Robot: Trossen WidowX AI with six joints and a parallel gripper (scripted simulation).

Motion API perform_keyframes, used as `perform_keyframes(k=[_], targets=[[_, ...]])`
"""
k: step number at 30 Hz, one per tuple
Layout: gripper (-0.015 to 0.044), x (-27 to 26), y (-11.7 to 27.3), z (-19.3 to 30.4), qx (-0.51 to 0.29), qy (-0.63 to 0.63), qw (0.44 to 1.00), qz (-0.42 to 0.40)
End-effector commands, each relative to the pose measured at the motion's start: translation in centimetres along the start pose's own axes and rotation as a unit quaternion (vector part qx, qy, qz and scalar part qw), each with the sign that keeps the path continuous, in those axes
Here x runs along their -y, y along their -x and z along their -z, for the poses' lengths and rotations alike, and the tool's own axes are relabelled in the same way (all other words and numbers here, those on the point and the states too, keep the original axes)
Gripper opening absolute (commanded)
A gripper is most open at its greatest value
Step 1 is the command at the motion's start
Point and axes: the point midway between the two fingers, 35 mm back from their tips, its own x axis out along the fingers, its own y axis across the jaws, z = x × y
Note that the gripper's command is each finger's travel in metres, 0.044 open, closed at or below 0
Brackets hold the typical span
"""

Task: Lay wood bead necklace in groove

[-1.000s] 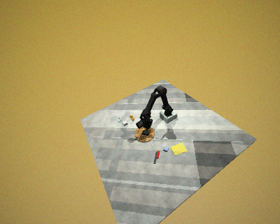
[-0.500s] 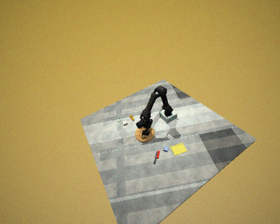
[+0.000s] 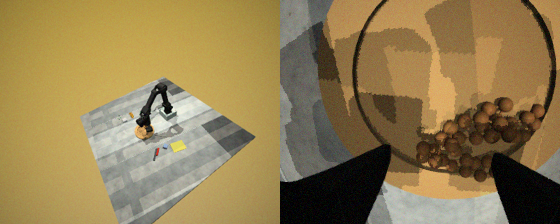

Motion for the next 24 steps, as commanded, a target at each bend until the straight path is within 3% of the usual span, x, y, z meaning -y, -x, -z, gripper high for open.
perform_keyframes(k=[1,6,12,24], targets=[[0.0310,-0.2,1.0,0.2,0.002,0.302,0.953,-0.001],[0.0310,-0.4,1.6,0.4,0.002,0.524,0.852,-0.001],[0.0310,-0.4,2.0,0.6,0.002,0.654,0.756,-0.001],[0.0310,-0.4,2.1,0.6,0.002,0.658,0.753,-0.001]])
